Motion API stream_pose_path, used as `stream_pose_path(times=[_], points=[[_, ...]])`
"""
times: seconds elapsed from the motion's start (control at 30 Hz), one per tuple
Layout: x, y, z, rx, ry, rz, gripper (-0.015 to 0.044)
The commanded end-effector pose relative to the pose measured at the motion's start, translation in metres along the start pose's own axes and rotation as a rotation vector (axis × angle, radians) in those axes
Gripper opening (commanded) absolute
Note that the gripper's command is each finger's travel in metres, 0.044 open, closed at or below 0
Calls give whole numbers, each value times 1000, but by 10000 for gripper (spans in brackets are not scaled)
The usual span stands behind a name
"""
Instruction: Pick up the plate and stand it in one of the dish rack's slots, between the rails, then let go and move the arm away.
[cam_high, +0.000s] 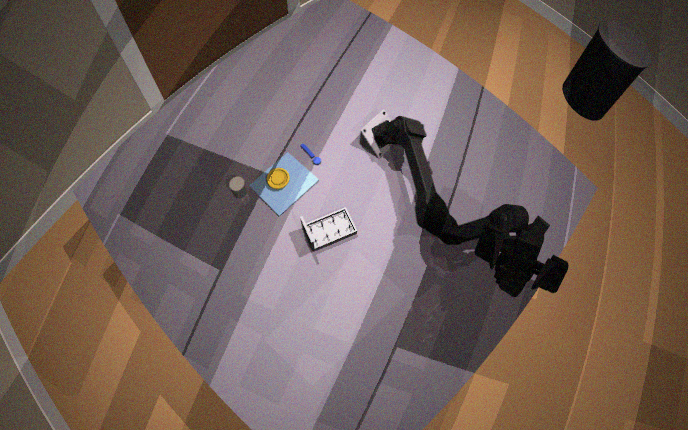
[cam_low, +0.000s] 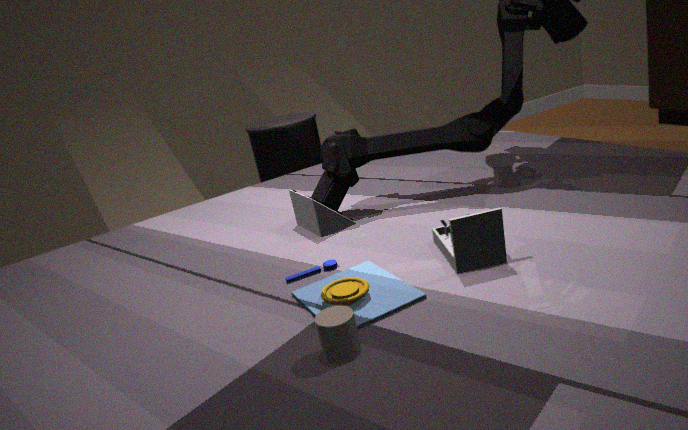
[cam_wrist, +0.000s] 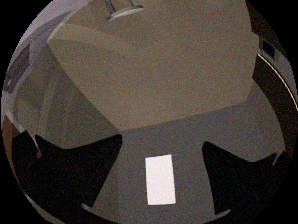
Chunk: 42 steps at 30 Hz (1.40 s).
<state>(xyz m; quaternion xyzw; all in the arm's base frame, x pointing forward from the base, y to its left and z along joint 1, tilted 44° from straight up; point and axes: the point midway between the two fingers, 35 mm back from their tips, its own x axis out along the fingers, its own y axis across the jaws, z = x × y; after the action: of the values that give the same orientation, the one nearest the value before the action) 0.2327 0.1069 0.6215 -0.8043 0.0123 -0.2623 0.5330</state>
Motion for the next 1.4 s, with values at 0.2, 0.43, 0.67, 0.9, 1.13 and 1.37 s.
stream_pose_path(times=[0.2,0.43,0.67,0.9,1.13,1.37], points=[[-12,-18,-48,149,24,-54,400],[-23,-27,-112,335,56,-103,400],[-29,-19,-177,515,93,-130,400],[-29,5,-238,696,147,-138,400],[-22,42,-290,870,188,-117,400],[-8,85,-322,1025,206,-70,400]])
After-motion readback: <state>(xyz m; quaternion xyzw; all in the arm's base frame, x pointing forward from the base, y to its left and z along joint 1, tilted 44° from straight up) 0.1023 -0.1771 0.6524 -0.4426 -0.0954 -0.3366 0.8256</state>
